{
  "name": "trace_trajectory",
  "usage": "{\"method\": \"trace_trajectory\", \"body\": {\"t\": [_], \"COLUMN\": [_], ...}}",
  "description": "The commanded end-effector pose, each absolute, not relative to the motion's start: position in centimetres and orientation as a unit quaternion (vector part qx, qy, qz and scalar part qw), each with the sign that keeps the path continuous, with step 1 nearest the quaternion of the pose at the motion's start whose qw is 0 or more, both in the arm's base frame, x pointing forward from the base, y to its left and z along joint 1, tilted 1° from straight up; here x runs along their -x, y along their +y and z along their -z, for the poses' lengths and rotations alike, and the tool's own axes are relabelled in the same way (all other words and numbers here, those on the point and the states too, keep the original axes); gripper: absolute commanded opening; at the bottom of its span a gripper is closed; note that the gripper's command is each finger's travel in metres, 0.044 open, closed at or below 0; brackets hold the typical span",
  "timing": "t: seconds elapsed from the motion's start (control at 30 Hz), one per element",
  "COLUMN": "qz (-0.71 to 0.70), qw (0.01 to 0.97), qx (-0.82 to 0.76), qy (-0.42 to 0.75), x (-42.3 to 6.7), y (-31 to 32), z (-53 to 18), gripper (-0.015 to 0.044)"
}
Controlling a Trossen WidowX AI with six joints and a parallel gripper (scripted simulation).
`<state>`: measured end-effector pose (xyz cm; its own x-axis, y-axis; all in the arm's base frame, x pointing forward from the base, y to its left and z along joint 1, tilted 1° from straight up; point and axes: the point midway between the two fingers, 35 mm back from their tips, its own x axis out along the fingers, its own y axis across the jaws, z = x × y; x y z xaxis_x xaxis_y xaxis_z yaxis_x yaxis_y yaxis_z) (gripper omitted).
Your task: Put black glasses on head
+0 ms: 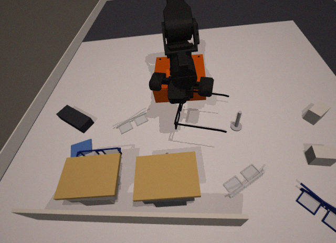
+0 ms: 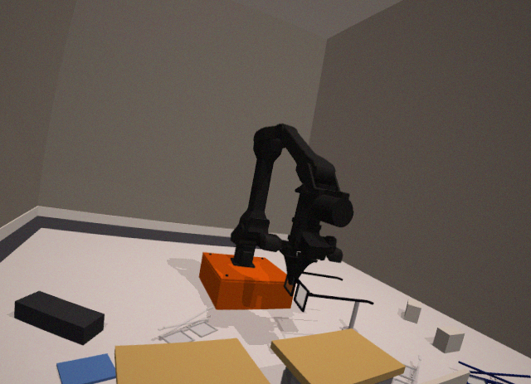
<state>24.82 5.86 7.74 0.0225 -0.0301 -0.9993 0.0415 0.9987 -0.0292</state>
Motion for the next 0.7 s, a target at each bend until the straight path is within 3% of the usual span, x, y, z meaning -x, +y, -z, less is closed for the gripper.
{"method": "trace_trajectory", "body": {"t": [0.0,0.67], "qz": [0.058,0.224], "qw": [0.722,0.760], "qx": [-0.019,-0.139], "qy": [0.689,0.594], "x": [-24.4,-22.2], "y": [6.6,10.4], "z": [-8.1,-9.8], "gripper": [0.0000,0.0000]}}
